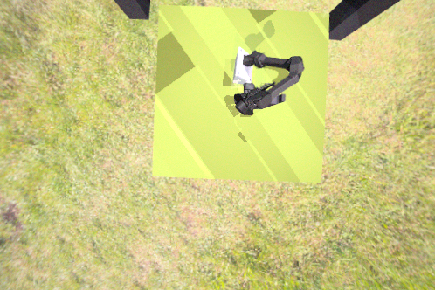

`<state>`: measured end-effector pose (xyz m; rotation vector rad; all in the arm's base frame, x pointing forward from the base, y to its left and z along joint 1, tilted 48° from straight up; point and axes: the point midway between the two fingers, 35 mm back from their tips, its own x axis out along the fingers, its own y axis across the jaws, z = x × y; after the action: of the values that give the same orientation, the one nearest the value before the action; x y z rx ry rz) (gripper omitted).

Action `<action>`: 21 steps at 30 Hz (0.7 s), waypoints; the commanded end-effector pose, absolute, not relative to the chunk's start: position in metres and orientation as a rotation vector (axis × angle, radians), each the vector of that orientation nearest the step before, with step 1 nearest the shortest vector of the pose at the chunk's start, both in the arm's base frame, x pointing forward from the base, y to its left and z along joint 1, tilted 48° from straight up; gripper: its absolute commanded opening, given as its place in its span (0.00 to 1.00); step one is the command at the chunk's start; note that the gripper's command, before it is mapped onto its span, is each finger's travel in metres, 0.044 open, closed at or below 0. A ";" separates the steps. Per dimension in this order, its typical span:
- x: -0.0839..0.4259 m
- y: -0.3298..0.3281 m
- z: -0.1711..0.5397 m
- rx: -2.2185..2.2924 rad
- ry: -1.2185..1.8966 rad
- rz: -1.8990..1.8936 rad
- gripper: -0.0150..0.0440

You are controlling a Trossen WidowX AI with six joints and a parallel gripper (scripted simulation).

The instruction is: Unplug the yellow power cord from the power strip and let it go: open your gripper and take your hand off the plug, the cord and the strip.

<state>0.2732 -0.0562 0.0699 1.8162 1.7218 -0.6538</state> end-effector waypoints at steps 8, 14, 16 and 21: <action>0.274 -0.105 0.034 1.820 1.718 -0.655 1.00; 0.274 -0.105 0.034 1.820 1.718 -0.655 1.00; 0.274 -0.105 0.034 1.820 1.718 -0.655 1.00; 0.274 -0.105 0.034 1.820 1.718 -0.655 1.00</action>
<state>0.2748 -0.1049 0.0356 1.8262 1.7127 -0.6539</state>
